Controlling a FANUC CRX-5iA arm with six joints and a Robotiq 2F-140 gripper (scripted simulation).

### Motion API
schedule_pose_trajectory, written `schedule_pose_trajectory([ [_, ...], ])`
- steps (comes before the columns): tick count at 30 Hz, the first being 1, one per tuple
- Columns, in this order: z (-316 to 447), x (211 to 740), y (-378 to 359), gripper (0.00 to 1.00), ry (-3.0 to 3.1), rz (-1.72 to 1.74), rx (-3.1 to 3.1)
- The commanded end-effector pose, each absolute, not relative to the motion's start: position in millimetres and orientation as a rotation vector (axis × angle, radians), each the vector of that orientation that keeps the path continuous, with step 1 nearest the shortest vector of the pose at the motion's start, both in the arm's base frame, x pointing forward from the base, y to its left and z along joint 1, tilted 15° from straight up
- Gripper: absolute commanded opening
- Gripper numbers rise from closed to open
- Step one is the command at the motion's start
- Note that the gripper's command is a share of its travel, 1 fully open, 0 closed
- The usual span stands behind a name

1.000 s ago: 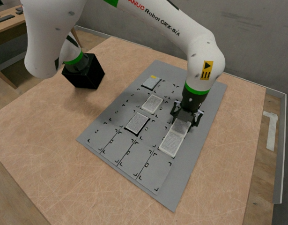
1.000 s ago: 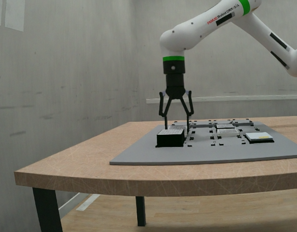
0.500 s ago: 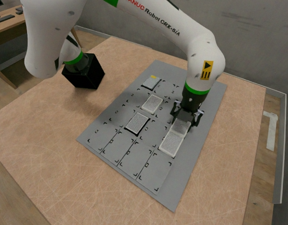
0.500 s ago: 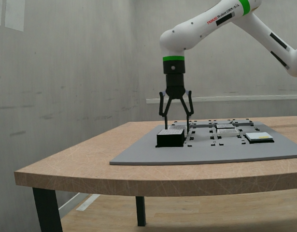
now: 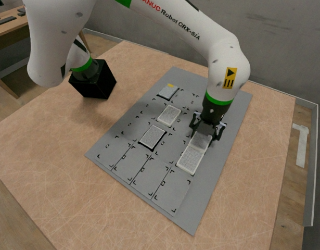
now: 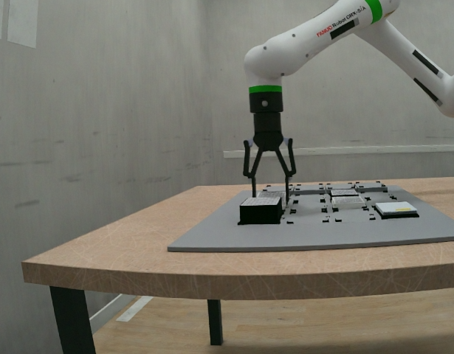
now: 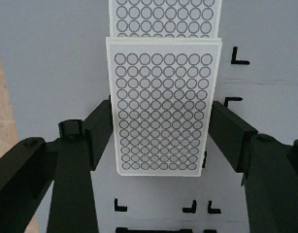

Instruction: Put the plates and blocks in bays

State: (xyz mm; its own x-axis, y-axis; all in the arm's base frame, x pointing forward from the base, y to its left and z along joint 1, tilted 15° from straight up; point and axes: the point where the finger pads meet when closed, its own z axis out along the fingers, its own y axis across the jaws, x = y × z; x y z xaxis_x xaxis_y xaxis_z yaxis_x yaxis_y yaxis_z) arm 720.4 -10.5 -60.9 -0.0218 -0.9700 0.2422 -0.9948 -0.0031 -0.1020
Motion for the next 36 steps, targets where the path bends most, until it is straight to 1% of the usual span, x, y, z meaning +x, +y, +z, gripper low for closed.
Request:
schedule_pose_trajectory([
  [1,-59.6,721.2,-10.2,0.59,-2.144,0.375,2.125],
  [30,-59.6,721.2,-10.2,0.57,-2.144,0.375,2.125],
  [31,-59.6,721.2,-10.2,0.1,-2.144,0.375,2.125],
  [36,-59.6,721.2,-10.2,0.1,-2.144,0.375,2.125],
])
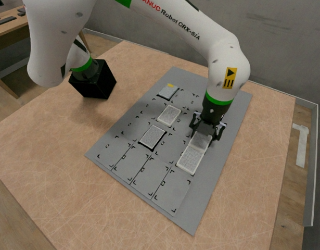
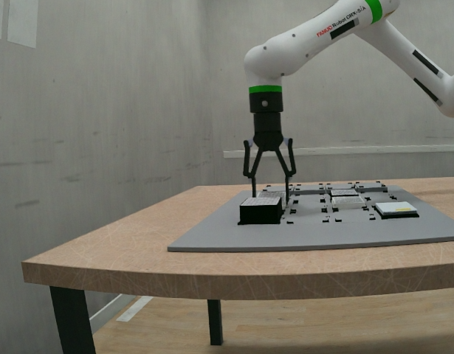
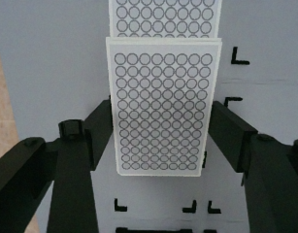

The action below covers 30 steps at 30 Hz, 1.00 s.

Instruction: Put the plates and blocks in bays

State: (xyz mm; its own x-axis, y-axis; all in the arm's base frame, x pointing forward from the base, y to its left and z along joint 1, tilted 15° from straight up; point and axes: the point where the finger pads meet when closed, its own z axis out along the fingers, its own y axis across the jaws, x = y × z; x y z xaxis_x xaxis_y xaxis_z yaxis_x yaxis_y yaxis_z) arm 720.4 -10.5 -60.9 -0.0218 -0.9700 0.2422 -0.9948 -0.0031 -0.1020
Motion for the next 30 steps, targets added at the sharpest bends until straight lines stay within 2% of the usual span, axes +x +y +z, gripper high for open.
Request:
schedule_pose_trajectory([
  [1,-59.6,721.2,-10.2,0.1,-2.144,0.375,2.125],
  [30,-54.8,720.7,-8.9,0.1,-2.144,0.375,2.125],
])
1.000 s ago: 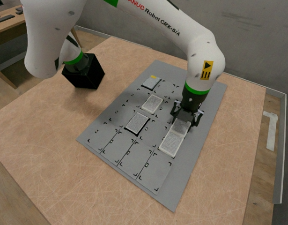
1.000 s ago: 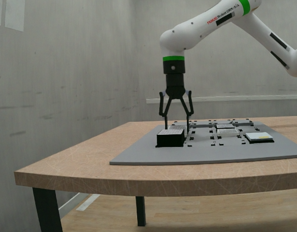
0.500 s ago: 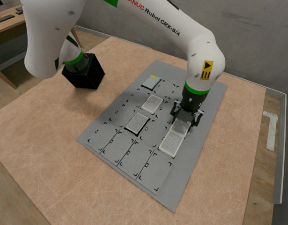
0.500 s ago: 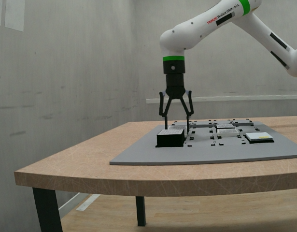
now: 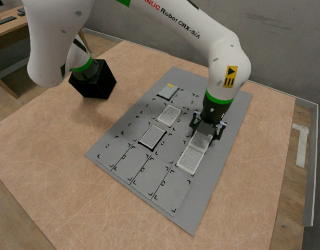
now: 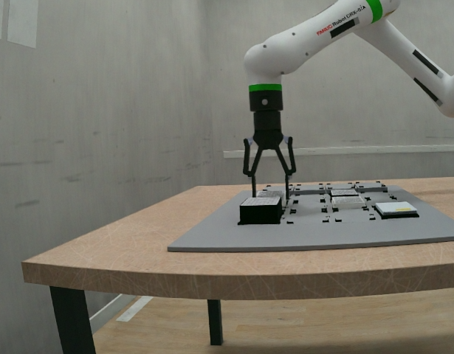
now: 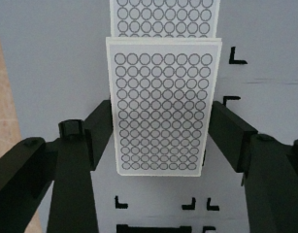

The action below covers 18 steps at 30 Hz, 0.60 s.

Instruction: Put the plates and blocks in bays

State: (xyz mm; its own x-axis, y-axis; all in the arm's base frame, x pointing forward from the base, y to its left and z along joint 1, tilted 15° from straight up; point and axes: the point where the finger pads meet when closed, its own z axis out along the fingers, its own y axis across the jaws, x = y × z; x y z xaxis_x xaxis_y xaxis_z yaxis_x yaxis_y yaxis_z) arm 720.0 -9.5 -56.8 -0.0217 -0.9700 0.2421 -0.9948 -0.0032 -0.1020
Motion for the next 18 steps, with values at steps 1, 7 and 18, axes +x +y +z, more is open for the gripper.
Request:
schedule_pose_trajectory([
  [1,-54.5,720.7,-8.8,0.1,-2.144,0.375,2.125],
  [7,-53.2,720.5,-8.5,0.1,-2.144,0.375,2.125],
  [18,-50.0,720.2,-7.7,0.1,-2.144,0.375,2.125],
])
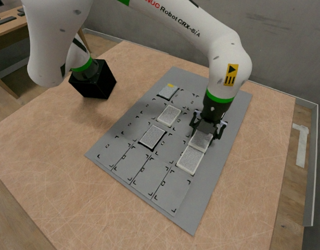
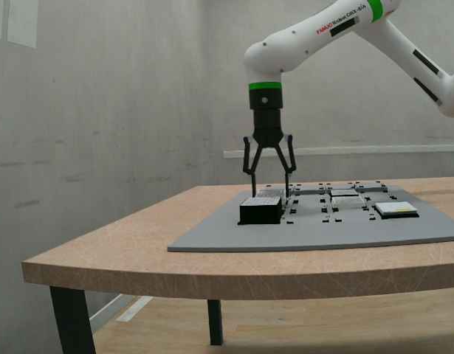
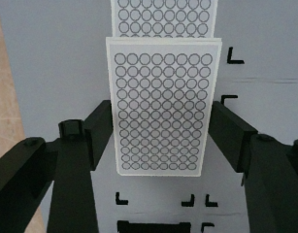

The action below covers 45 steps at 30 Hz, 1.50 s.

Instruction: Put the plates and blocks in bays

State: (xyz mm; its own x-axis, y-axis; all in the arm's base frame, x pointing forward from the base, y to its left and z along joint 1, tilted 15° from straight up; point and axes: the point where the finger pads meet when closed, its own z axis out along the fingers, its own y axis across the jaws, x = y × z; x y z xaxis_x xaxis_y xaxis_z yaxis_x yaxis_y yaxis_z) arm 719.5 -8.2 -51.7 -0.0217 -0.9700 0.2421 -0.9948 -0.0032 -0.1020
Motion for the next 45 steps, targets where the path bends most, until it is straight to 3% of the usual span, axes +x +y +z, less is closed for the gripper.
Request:
schedule_pose_trajectory([
  [1,-50.0,720.2,-7.7,0.1,-2.144,0.375,2.125],
  [45,-3.7,715.3,3.9,0.1,-2.144,0.375,2.125],
])
